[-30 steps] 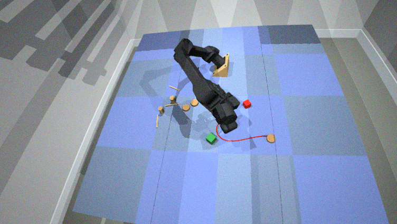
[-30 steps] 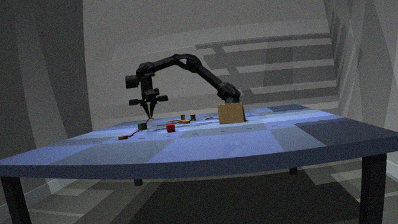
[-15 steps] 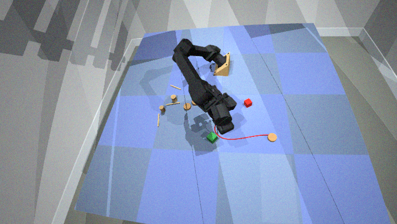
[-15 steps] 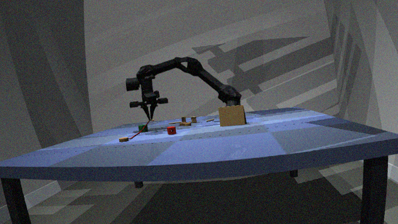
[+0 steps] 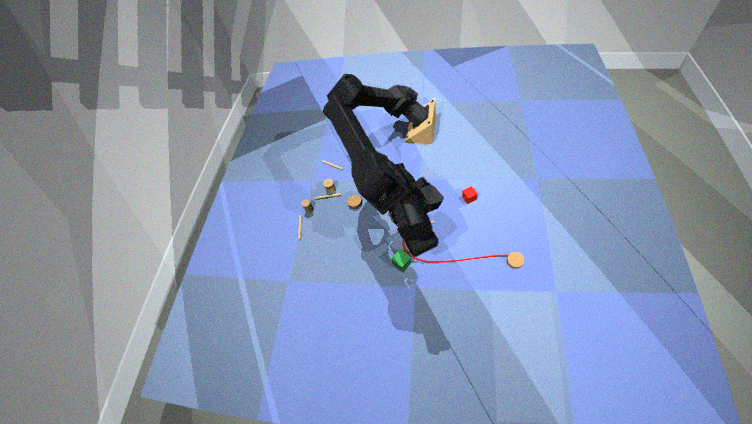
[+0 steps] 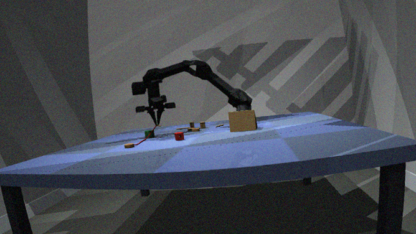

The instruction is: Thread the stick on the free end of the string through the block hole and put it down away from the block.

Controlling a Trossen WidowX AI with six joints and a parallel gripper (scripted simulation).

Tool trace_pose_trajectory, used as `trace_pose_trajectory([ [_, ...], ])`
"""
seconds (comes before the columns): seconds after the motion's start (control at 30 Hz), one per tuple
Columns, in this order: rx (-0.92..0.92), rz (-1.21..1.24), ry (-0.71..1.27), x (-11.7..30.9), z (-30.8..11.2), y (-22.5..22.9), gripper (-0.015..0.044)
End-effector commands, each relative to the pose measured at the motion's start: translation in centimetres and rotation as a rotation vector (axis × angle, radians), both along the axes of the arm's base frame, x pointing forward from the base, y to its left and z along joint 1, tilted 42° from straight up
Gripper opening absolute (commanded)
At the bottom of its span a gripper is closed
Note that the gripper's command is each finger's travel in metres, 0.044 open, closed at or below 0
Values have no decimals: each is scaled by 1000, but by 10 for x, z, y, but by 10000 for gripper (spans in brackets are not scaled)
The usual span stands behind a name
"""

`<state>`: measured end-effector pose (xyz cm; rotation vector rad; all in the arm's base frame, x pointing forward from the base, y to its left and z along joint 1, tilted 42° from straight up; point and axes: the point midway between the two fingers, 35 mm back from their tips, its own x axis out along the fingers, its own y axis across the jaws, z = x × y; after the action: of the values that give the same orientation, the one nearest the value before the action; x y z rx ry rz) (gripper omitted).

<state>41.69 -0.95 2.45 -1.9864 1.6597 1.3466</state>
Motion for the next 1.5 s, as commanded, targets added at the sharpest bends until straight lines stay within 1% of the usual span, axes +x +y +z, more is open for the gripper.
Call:
trace_pose_trajectory([
  [0.0, -5, 6, 4, -3, -2, -3, 0],
  [1.47, -9, 7, 6, -45, -26, -24, 0],
])
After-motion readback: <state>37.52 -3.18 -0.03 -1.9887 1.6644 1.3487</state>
